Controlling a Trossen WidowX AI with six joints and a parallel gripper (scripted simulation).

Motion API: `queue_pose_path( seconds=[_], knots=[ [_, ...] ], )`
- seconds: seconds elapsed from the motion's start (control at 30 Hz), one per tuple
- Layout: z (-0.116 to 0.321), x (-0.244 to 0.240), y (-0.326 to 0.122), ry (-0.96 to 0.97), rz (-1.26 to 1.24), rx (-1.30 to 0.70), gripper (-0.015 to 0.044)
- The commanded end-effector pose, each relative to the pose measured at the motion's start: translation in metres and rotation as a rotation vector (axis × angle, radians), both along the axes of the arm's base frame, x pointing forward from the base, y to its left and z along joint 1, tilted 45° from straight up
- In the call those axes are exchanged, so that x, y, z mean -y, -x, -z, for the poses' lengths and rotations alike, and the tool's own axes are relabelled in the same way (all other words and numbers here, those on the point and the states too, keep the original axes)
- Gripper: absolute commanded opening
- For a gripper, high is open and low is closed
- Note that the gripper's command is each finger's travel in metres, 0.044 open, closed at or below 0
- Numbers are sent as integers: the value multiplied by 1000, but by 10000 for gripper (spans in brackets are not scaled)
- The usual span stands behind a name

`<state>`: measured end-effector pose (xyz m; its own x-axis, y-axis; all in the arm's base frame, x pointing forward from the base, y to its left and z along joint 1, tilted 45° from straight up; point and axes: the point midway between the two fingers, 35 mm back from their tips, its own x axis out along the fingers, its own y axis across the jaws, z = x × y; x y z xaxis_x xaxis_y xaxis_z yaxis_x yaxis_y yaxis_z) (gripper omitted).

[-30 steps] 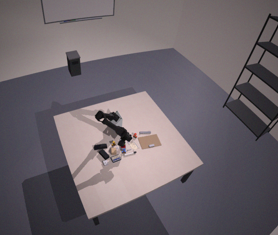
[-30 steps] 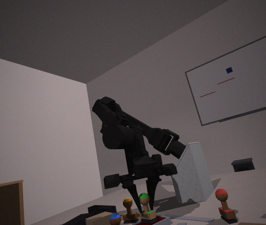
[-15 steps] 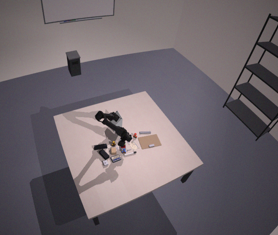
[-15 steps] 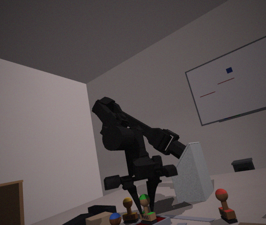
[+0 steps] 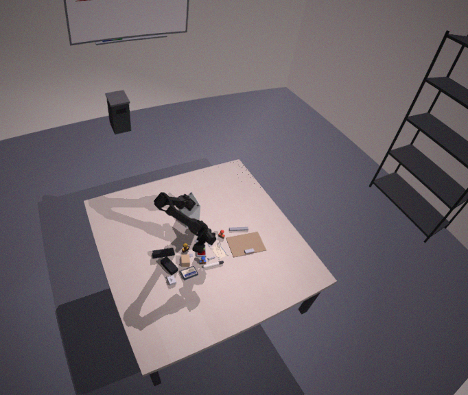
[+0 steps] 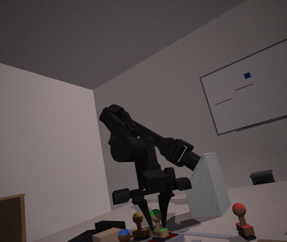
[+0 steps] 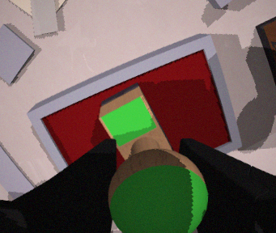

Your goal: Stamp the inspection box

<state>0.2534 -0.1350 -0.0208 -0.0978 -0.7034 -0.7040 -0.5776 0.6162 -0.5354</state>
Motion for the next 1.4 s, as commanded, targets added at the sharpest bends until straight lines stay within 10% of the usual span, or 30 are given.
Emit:
queue_pose_path(
  seconds=[0.0,1.37],
  knots=[
    [0,2,0,3,2,-2,0],
    [1,3,1,4,2,-2,0]
  ],
)
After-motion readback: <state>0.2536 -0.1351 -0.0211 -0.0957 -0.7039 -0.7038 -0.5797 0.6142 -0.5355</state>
